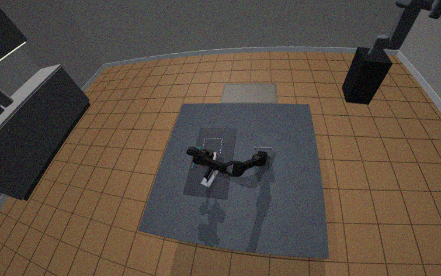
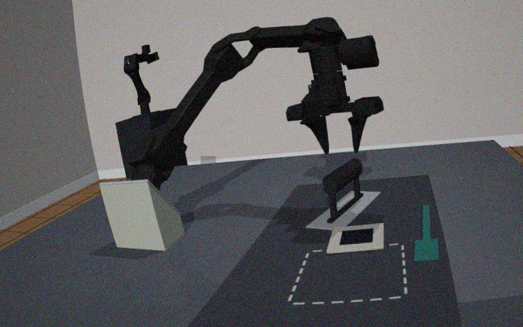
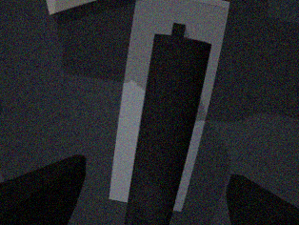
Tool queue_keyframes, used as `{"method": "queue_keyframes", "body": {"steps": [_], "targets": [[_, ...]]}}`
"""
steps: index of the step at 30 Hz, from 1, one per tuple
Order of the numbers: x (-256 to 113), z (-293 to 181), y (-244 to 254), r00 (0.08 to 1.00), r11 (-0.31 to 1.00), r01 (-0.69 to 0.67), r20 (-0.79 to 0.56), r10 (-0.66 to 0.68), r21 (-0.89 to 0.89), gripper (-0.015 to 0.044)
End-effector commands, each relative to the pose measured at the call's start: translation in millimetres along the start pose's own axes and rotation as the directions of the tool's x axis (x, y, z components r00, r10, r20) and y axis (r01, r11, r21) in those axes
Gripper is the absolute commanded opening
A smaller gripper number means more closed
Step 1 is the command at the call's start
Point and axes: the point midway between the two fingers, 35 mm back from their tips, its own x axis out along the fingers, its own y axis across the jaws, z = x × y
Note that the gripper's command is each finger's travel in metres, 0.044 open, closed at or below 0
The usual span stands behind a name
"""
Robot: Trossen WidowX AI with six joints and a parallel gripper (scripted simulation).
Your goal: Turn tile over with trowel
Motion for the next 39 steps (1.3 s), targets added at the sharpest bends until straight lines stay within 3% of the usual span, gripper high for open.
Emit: {"method": "queue_keyframes", "body": {"steps": [1,19,39], "targets": [[0.6,0.1,-1.7,1.0,0.995,-0.02,0.021,0.022,-0.102,0.03],[10.4,6.4,-5.7,0.983,0.802,-0.054,0.111,0.148,-0.595,0.03],[18.7,11.9,-11.9,0.934,0.3,0.06,0.16,0.321,-0.952,0.03]]}}
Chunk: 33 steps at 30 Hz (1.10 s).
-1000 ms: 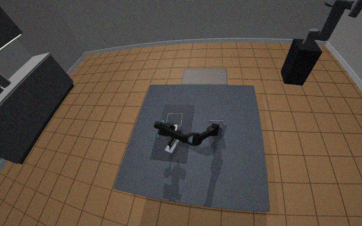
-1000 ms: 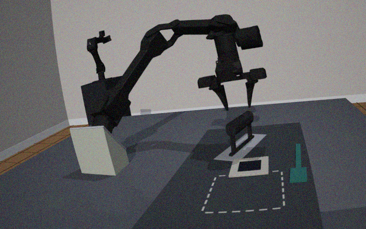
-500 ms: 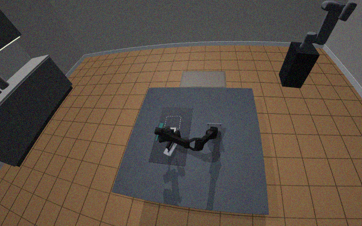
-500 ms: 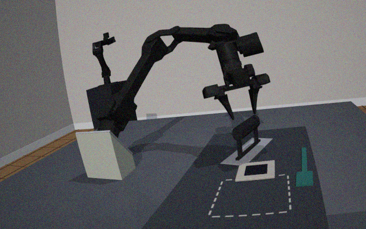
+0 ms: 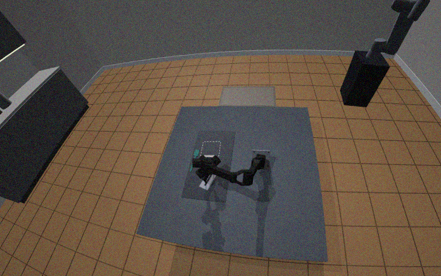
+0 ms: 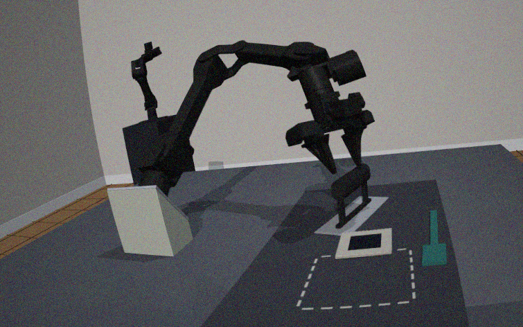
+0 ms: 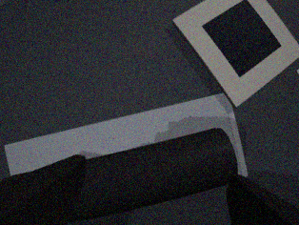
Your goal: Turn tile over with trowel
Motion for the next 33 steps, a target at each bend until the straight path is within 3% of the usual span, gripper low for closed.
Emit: {"method": "queue_keyframes", "body": {"steps": [1,15,22,33], "targets": [[-0.4,-3.0,-0.7,0.999,0.991,-0.003,0.045,0.009,-0.136,0.03],[1.4,-12.1,-0.1,0.984,0.836,0.038,0.167,0.065,-0.547,0.03],[2.6,-18.9,1.6,0.975,0.739,0.071,0.202,0.09,-0.67,0.03],[7.2,-24.9,-3.4,0.948,0.463,0.192,0.286,0.142,-0.865,0.03]]}}
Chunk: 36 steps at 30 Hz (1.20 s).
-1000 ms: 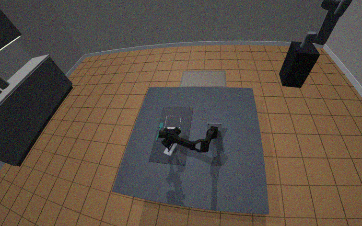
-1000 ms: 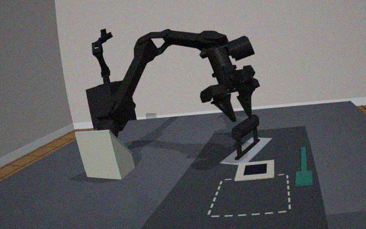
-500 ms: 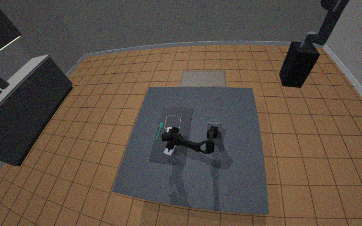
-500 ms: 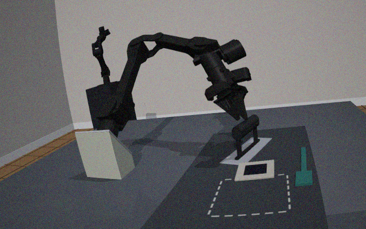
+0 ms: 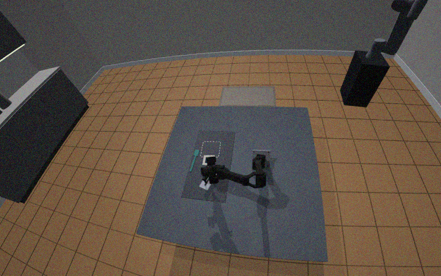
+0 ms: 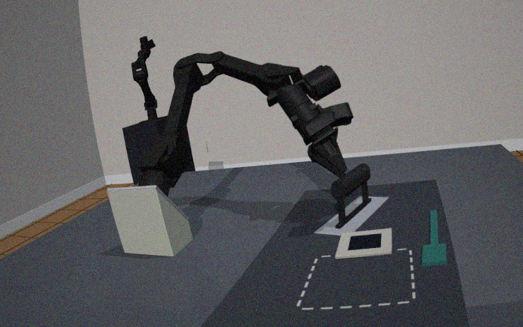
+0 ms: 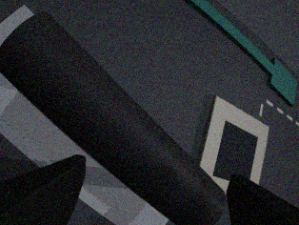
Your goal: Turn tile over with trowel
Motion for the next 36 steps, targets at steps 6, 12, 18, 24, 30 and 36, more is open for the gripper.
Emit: {"method": "queue_keyframes", "body": {"steps": [6,12,18,24,30,36], "targets": [[-1.2,-5.9,3.1,0.995,0.955,0.059,0.088,-0.035,-0.29,0.03],[-1.7,-10.8,4.8,0.988,0.88,0.114,0.145,-0.052,-0.461,0.03],[-2.9,-15.9,6.5,0.977,0.773,0.178,0.203,-0.065,-0.609,0.03],[-4.7,-20.7,8.0,0.964,0.656,0.24,0.254,-0.075,-0.716,0.03],[-4.7,-20.8,8.0,0.964,0.652,0.242,0.256,-0.075,-0.718,0.03],[1.6,-18.2,7.6,0.964,0.652,0.242,0.256,-0.075,-0.718,0.03]]}}
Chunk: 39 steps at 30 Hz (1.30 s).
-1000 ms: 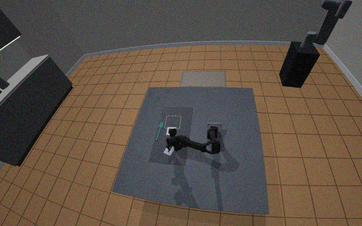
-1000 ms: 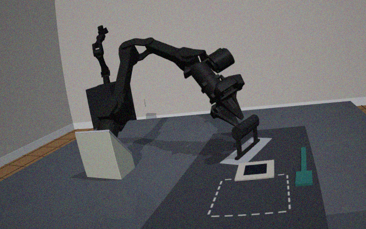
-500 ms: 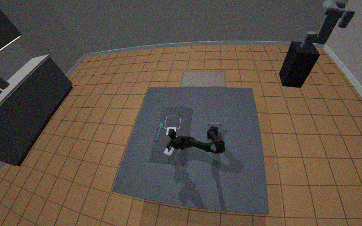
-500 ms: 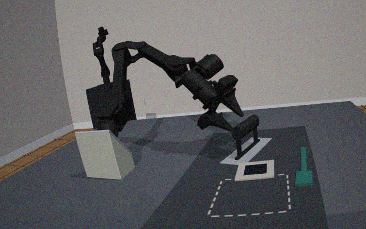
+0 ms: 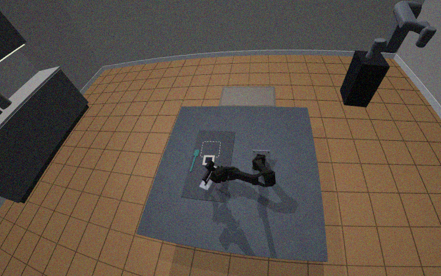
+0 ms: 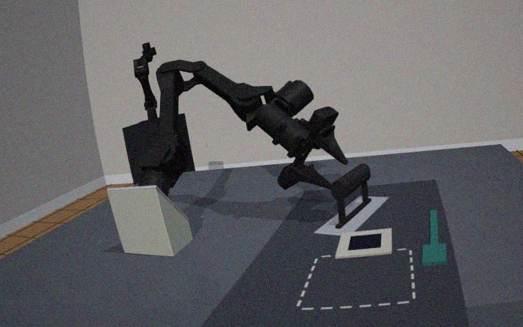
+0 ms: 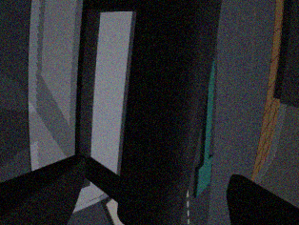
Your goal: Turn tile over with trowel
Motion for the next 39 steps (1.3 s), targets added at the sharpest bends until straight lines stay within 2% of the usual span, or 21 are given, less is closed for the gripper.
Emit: {"method": "queue_keyframes", "body": {"steps": [1,35,39], "targets": [[6.1,-0.8,-0.6,1.0,1.0,0.002,-0.005,-0.002,-0.005,0.03],[57.6,-1.4,0.0,1.0,1.0,0.003,-0.003,-0.003,-0.005,0.03],[57.6,-1.4,0.0,1.0,1.0,0.003,-0.003,-0.003,-0.005,0.0195]]}}
